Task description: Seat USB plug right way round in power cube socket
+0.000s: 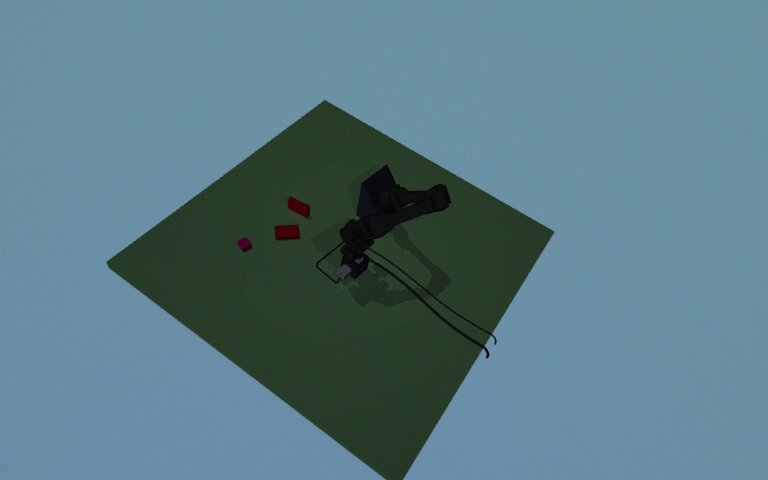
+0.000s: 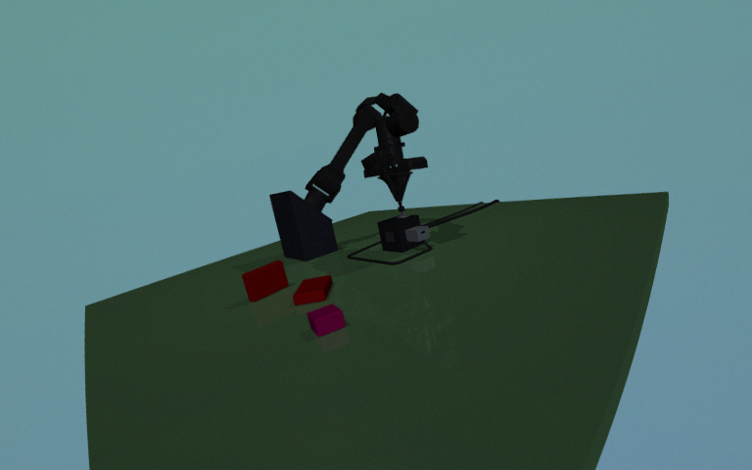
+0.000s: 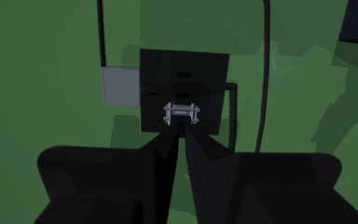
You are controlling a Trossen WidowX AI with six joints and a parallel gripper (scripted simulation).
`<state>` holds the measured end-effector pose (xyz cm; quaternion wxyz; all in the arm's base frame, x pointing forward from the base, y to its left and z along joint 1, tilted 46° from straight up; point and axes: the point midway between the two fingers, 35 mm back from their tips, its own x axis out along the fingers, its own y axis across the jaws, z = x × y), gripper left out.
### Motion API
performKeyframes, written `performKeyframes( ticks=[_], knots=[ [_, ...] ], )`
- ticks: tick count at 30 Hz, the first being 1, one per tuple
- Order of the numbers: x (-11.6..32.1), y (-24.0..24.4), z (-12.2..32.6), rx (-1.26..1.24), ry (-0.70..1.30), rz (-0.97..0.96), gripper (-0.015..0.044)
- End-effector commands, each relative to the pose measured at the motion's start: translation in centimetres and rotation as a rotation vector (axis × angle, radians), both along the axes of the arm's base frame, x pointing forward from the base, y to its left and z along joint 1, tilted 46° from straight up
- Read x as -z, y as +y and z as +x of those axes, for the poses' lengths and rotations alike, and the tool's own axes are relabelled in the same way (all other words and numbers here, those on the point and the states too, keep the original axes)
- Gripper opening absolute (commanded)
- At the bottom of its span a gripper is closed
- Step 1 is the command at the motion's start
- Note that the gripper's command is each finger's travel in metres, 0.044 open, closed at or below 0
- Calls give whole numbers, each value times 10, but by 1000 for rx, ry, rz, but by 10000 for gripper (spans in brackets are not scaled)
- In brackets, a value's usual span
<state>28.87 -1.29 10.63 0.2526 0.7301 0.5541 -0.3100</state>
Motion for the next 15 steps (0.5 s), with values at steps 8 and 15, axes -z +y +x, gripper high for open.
performKeyframes(
  ticks=[8, 15],
  knots=[
    [2, 1, -1, 4, 5, 0, 0],
    [2, 2, 0, 4, 5, 0, 0]
  ],
)
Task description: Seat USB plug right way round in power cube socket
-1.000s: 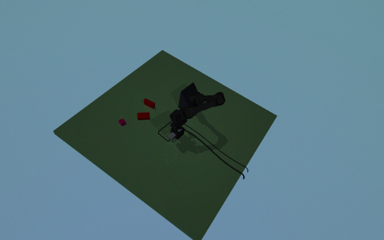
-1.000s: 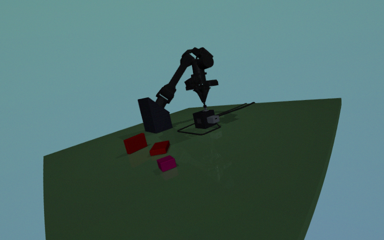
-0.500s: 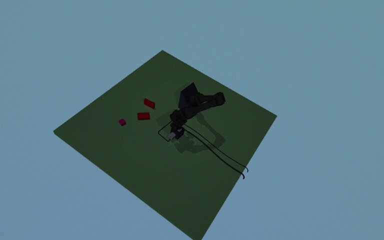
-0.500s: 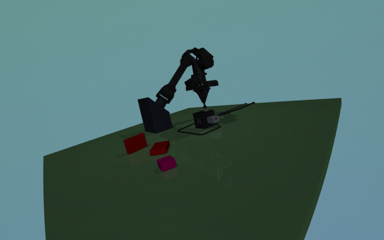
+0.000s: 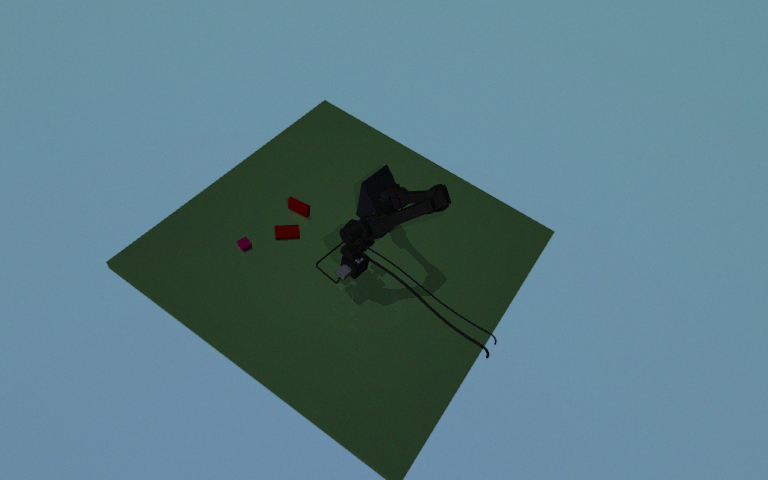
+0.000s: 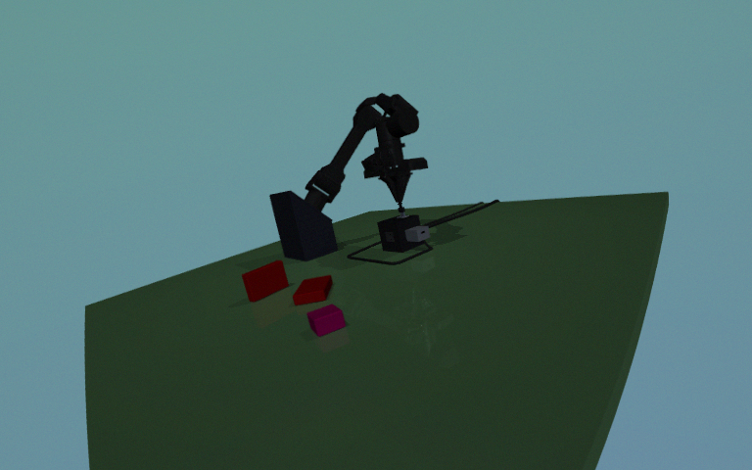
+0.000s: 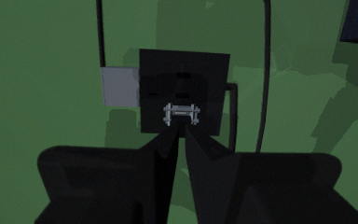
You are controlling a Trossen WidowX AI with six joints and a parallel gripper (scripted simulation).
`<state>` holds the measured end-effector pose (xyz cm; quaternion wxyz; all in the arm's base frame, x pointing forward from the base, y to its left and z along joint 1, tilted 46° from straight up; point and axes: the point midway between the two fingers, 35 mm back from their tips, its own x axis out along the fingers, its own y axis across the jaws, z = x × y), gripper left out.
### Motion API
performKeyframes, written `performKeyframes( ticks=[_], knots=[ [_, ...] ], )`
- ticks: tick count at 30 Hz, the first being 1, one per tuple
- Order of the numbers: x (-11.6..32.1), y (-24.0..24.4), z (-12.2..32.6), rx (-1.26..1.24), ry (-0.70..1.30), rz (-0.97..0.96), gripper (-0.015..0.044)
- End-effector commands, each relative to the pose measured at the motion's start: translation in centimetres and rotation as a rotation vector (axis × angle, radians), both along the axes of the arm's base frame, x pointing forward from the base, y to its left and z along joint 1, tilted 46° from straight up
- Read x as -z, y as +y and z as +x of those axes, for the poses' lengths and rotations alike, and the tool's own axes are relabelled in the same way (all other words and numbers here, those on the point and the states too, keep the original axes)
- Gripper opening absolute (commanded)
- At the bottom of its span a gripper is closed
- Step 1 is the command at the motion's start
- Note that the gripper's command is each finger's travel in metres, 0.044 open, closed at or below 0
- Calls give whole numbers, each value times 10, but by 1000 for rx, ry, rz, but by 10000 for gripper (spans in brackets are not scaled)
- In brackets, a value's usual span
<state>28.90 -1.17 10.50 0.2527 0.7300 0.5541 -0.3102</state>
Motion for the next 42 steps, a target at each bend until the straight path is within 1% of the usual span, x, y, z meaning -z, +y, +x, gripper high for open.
performKeyframes(
  ticks=[1, 42],
  knots=[
    [1, 1, -1, 4, 5, 1, 0],
    [4, 4, 0, 4, 5, 1, 0]
  ],
)
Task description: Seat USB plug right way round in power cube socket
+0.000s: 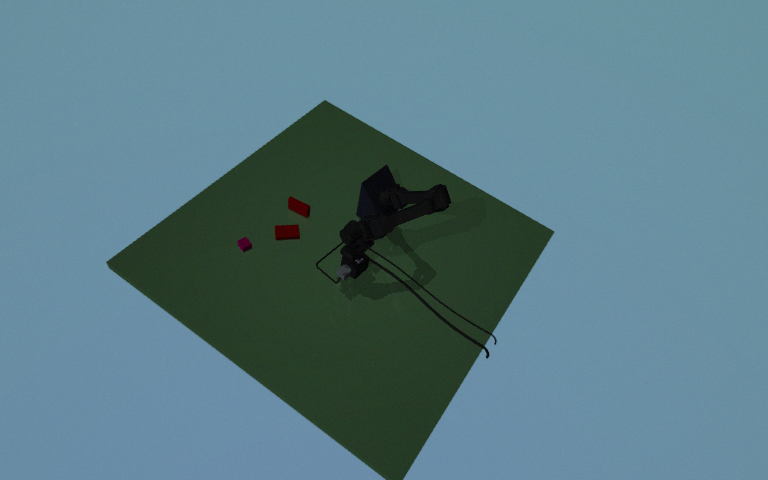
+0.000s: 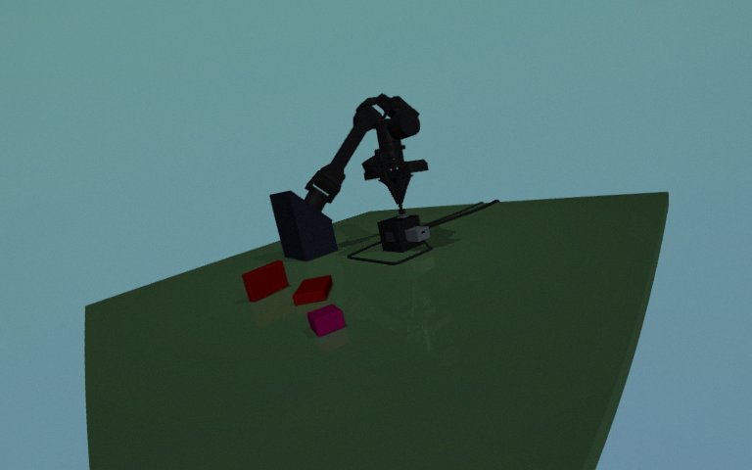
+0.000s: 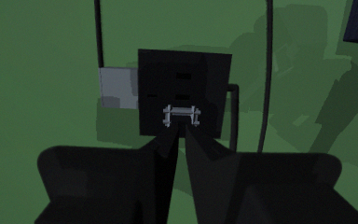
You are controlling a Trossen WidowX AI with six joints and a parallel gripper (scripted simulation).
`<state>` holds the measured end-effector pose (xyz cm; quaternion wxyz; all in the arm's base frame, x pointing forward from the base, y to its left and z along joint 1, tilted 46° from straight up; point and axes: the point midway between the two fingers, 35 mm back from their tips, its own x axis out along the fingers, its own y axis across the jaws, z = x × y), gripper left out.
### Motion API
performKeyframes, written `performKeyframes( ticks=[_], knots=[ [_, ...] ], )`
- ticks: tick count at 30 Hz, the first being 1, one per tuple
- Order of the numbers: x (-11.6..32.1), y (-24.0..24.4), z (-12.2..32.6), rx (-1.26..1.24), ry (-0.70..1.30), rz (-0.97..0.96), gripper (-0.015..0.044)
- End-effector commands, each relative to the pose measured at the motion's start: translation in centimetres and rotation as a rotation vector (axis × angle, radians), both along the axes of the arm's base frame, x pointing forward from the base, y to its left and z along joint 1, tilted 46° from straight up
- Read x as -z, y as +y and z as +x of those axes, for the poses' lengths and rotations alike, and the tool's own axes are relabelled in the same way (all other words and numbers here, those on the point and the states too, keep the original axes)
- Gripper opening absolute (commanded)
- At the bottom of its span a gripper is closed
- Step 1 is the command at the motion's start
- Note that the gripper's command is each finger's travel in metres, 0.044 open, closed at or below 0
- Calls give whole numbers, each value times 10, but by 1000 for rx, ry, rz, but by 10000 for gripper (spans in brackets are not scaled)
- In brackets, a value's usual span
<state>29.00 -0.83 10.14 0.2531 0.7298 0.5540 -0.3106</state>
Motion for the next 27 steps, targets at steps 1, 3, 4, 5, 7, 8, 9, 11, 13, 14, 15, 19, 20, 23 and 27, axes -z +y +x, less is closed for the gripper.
performKeyframes(
  ticks=[1, 3, 4, 5, 7, 8, 9, 11, 13, 14, 15, 19, 20, 23, 27],
  knots=[
    [1, 1, -1, 4, 5, 2, 0],
    [1, 1, -1, 4, 5, 2, 0],
    [1, 1, -1, 4, 5, 2, 0],
    [1, 1, -1, 4, 5, 2, 0],
    [1, 1, -1, 4, 5, 2, 0],
    [1, 1, -1, 4, 5, 2, 0],
    [2, 1, -1, 4, 5, 2, 0],
    [2, 2, 0, 4, 5, 2, 0],
    [2, 2, 0, 4, 5, 2, 0],
    [2, 2, 0, 4, 5, 2, 0],
    [2, 2, 0, 4, 5, 2, 0],
    [2, 2, 0, 4, 5, 2, 0],
    [2, 2, 0, 4, 5, 2, 0],
    [3, 3, 0, 4, 5, 2, 0],
    [3, 3, 0, 4, 5, 2, 0]
  ],
)
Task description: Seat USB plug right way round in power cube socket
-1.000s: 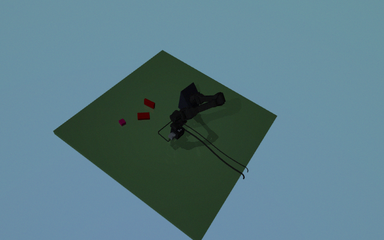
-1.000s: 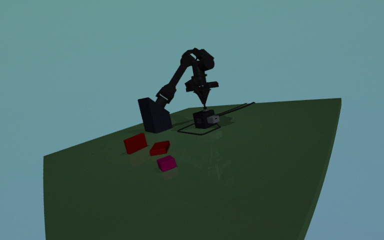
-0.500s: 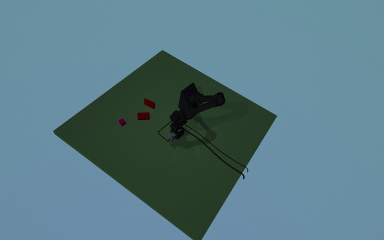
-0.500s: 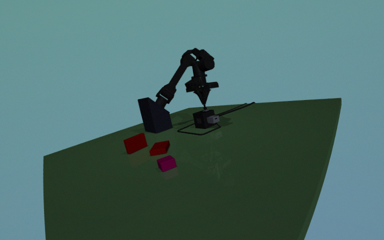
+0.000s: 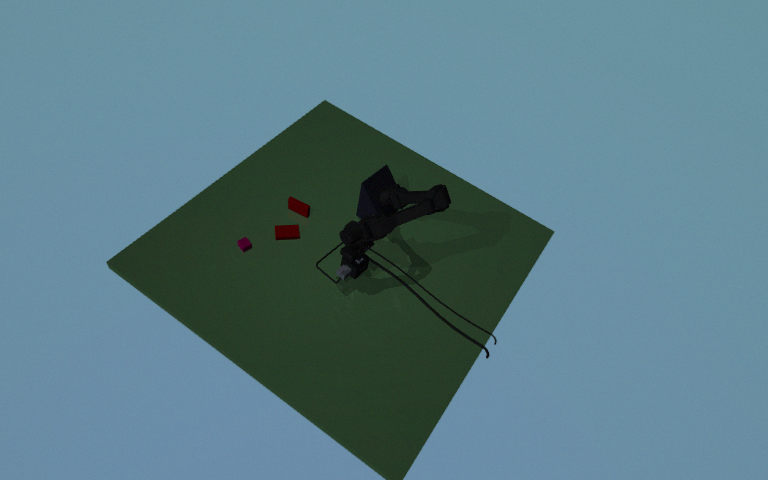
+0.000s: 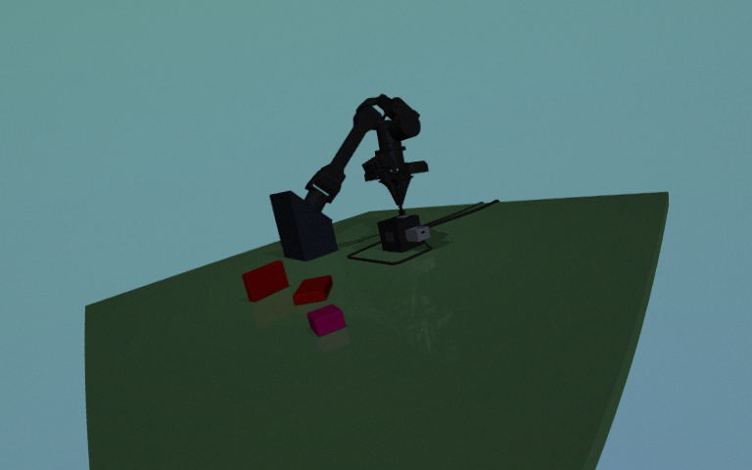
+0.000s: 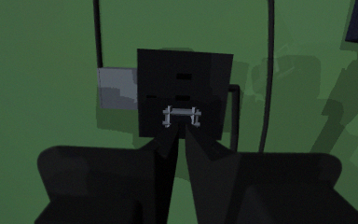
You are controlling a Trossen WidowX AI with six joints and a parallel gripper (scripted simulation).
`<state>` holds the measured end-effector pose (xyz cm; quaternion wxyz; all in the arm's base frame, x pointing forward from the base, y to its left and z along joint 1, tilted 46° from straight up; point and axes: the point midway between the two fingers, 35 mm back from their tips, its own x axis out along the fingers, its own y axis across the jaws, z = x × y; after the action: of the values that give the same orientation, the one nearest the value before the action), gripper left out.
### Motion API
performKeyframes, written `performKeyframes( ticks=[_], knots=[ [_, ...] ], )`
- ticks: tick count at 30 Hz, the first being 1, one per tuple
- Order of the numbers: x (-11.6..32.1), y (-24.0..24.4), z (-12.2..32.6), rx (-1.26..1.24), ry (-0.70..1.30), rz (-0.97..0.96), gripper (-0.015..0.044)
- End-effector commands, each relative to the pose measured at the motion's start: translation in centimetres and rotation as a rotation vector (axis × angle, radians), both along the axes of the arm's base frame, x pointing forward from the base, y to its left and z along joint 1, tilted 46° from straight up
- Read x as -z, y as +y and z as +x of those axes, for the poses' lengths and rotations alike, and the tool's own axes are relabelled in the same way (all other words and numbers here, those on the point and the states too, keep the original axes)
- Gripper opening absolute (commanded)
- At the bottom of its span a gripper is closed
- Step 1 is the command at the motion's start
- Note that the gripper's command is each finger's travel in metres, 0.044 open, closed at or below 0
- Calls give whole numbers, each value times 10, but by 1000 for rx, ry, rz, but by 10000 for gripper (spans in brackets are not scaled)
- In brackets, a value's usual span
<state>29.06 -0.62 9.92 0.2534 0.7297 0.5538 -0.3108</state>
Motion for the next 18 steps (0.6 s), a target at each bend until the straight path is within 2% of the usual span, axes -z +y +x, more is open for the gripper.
performKeyframes(
  ticks=[1, 18],
  knots=[
    [1, 1, -1, 4, 5, 3, 0],
    [2, 2, 0, 4, 5, 3, 0]
  ],
)
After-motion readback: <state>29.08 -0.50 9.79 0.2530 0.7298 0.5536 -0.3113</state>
